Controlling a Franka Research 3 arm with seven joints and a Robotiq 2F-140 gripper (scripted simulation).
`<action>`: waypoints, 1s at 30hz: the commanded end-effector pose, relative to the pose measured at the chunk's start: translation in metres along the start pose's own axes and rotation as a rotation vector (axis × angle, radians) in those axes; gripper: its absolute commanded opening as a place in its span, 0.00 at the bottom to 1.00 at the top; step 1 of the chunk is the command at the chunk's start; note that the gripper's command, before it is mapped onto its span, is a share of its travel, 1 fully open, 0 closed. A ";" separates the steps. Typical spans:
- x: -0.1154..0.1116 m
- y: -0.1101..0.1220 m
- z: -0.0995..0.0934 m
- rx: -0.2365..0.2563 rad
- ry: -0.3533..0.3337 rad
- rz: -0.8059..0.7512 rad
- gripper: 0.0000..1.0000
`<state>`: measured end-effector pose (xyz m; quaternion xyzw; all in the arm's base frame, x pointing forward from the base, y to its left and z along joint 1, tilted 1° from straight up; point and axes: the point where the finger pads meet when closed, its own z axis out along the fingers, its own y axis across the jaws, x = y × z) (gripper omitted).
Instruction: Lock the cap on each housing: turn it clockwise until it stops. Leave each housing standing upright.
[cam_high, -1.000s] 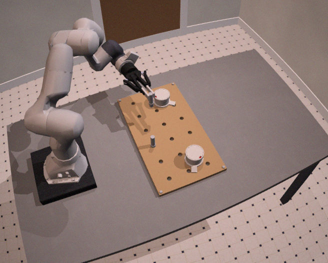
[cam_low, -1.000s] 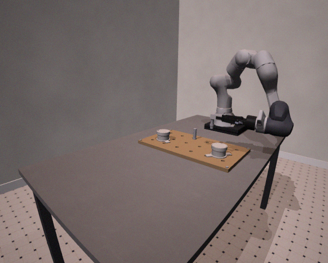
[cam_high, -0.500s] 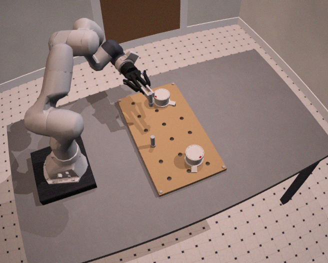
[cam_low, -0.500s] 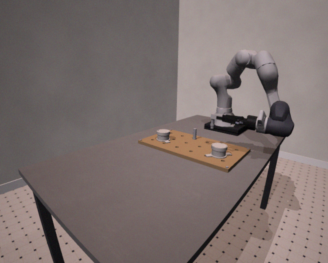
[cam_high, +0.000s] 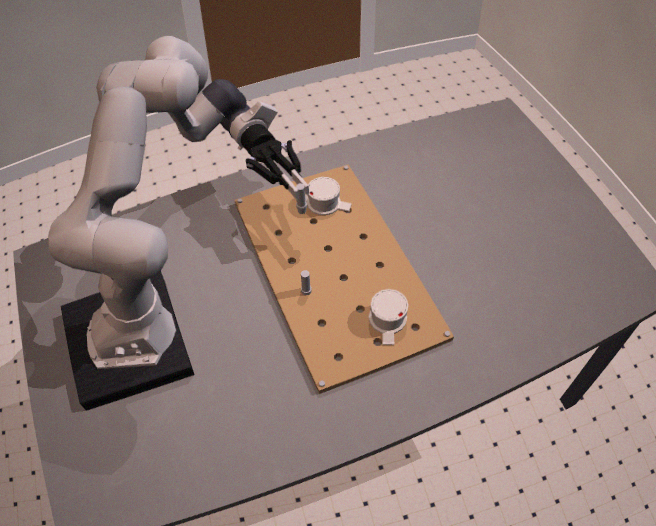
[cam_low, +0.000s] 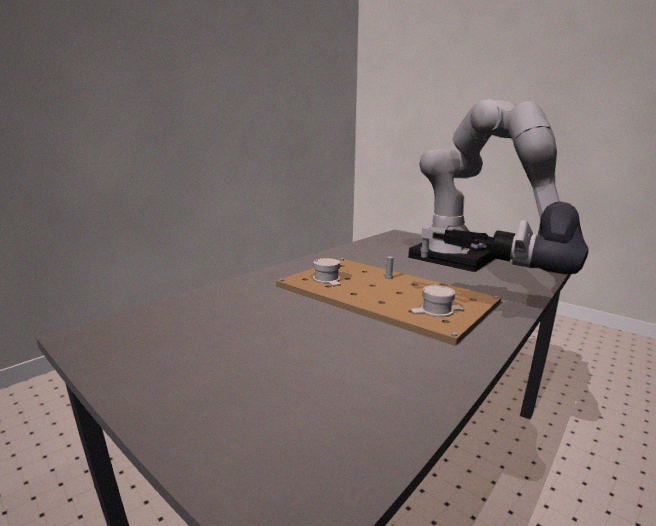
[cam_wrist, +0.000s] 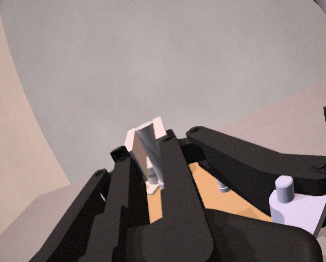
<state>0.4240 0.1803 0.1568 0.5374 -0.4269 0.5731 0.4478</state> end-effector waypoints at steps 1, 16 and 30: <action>0.001 0.001 -0.001 -0.003 0.004 -0.007 0.10; -0.004 0.001 -0.001 -0.003 0.004 -0.007 0.10; -0.012 0.001 -0.001 -0.003 0.004 -0.007 0.10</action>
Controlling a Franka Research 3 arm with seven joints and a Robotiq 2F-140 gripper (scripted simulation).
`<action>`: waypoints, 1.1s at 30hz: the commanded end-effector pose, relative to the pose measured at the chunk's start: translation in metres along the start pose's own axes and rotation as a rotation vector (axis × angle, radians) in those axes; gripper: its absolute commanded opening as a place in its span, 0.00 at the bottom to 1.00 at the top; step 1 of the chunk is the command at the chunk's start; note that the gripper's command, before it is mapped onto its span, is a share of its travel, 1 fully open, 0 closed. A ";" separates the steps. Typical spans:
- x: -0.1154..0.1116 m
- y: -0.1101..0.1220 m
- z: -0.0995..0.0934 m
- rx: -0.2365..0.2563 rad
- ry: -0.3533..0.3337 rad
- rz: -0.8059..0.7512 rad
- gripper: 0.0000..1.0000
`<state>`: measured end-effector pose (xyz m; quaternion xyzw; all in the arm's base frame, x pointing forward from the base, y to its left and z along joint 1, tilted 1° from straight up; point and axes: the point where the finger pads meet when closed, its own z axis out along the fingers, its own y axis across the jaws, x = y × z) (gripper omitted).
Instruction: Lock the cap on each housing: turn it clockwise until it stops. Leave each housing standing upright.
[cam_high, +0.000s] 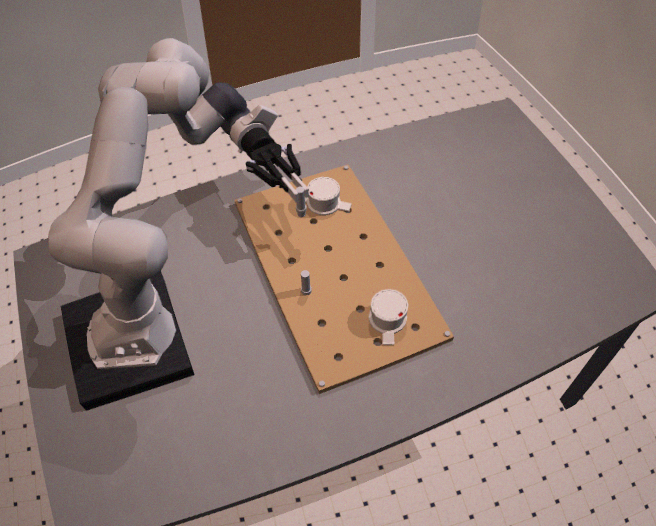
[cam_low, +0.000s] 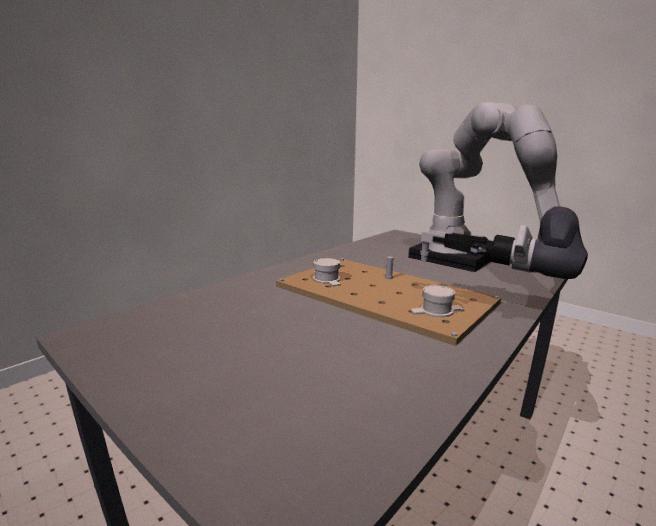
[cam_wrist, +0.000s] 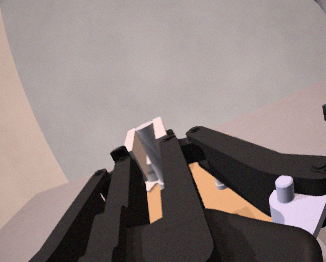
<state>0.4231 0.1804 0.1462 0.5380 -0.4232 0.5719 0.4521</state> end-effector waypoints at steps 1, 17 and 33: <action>-0.003 0.000 0.000 -0.002 -0.001 0.003 0.10; -0.018 0.000 -0.001 -0.002 -0.001 0.003 0.10; -0.036 0.000 -0.002 -0.002 -0.001 0.003 0.10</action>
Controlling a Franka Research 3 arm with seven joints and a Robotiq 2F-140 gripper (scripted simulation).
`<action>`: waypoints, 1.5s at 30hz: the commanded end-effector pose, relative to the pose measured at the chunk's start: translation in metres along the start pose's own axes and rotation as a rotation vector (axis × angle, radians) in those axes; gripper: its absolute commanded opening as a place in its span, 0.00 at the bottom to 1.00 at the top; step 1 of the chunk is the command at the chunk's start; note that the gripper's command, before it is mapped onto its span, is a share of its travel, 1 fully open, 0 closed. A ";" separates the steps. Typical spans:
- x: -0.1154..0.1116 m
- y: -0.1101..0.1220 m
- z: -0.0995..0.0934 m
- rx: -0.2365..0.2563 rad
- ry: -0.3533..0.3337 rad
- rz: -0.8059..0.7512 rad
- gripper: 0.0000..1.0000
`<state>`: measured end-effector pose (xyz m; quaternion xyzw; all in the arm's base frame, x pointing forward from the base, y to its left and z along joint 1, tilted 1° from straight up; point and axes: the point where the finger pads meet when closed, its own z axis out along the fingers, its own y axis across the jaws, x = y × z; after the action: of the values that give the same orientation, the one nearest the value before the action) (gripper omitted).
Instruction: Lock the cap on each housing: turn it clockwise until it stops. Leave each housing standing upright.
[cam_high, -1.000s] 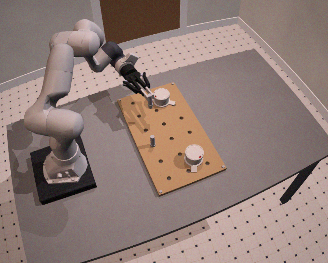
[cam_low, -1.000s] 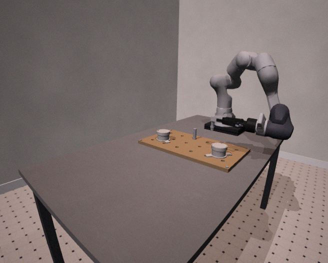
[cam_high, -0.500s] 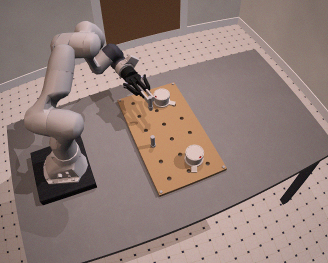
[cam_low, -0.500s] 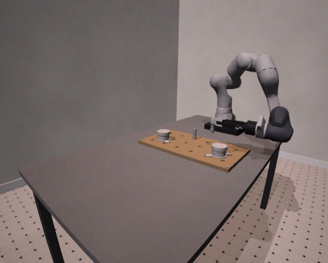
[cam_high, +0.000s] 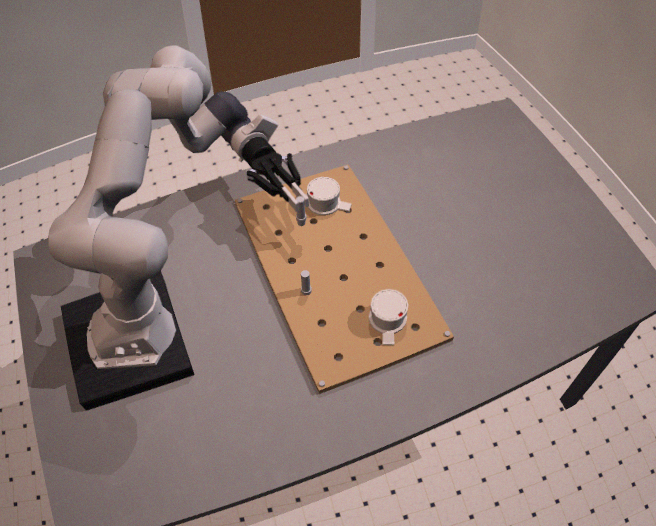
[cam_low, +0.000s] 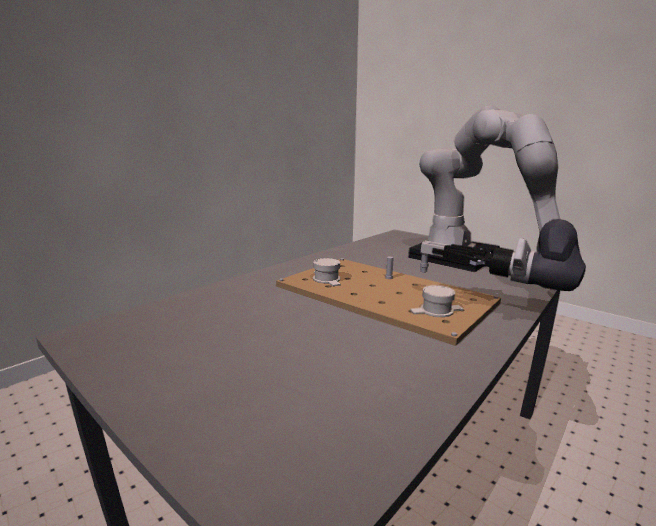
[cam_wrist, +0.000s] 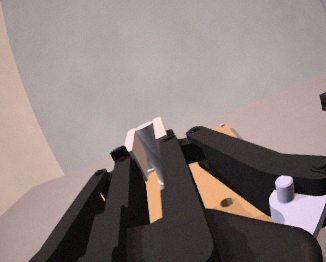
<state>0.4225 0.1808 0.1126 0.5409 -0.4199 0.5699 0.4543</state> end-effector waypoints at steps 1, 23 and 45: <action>-0.004 0.000 0.001 -0.004 0.000 0.014 0.10; -0.030 -0.001 0.000 -0.004 0.000 0.014 0.10; -0.049 -0.001 -0.001 -0.004 0.000 0.014 0.10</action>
<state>0.4226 0.1795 0.0636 0.5409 -0.4200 0.5699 0.4541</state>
